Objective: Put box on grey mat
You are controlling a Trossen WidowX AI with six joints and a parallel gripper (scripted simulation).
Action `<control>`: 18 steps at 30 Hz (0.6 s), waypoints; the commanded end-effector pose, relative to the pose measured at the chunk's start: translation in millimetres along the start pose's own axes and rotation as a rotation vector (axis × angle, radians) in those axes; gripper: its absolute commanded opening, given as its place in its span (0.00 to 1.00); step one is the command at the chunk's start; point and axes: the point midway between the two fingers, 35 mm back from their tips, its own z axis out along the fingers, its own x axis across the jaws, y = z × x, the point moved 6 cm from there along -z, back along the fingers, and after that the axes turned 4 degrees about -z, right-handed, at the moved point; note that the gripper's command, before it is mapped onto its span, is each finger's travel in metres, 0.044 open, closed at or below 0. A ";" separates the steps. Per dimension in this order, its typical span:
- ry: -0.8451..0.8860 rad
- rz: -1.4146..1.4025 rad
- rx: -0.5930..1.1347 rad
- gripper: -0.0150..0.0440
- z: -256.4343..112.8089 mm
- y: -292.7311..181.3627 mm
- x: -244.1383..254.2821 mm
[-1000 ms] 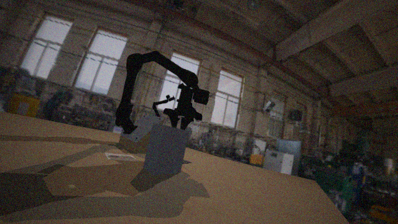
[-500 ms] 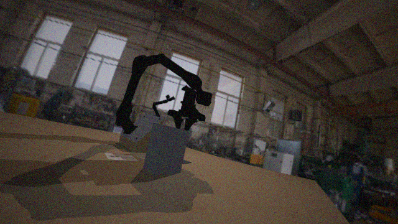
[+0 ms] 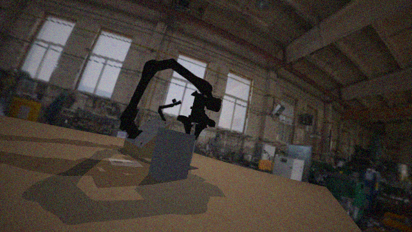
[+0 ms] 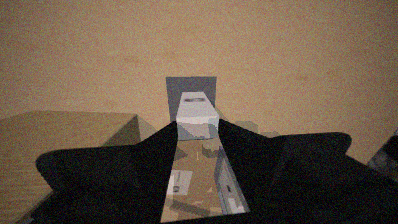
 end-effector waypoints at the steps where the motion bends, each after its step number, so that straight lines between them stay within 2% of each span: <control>1: -0.002 0.005 -0.006 0.52 -1.1 9.8 -0.1; 18: -0.002 0.006 -0.005 0.52 9.9 20.4 0.6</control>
